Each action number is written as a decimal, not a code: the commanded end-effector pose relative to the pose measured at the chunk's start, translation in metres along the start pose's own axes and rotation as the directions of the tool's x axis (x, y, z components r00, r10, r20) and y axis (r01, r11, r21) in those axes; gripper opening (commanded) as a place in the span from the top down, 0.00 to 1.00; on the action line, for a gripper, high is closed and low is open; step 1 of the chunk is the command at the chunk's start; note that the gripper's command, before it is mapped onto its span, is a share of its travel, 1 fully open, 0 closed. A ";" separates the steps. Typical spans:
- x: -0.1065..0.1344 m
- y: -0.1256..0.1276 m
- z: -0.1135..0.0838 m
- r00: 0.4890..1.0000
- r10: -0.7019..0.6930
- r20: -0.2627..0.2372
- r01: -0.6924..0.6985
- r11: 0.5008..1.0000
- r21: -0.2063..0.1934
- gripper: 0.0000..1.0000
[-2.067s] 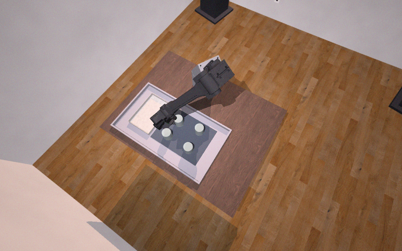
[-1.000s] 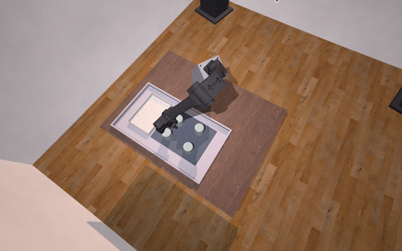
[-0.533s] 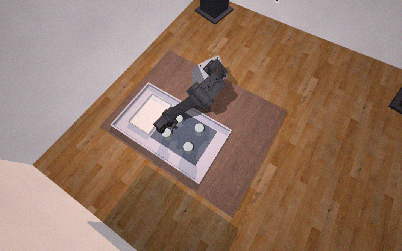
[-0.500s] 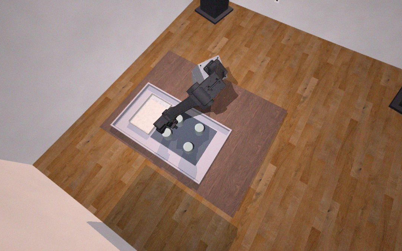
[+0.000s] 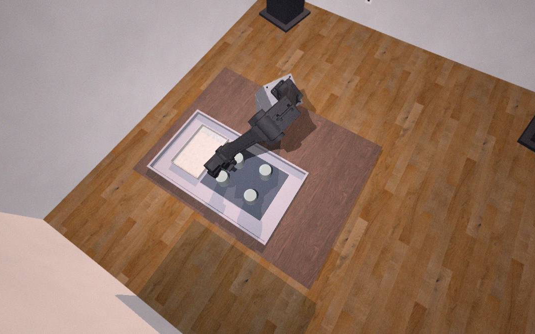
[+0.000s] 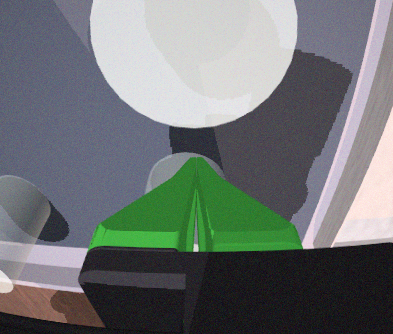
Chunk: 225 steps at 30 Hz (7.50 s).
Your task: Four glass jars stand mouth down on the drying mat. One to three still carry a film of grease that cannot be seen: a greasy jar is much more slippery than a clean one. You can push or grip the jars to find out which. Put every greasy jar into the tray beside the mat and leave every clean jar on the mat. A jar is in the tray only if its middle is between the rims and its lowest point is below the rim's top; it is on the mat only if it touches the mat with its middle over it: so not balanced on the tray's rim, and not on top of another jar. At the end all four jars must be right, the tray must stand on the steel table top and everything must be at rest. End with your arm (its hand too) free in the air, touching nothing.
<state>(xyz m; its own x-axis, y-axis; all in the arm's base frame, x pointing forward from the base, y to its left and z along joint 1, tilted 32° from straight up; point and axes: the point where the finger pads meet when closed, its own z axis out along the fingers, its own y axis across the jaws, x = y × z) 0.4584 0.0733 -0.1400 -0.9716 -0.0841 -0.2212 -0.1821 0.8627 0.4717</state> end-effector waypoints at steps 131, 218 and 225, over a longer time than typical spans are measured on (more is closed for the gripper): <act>-0.033 0.001 -0.001 1.000 -0.013 0.026 0.012 1.000 0.005 1.00; -0.038 0.001 -0.001 1.000 -0.013 0.026 0.012 1.000 0.005 1.00; -0.022 0.001 0.000 1.000 -0.013 0.026 0.012 1.000 0.005 1.00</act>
<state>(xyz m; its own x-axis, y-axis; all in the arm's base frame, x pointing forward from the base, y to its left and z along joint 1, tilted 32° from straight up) 0.4850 0.0748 -0.1347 -0.9666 -0.0836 -0.2423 -0.1917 0.8633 0.4669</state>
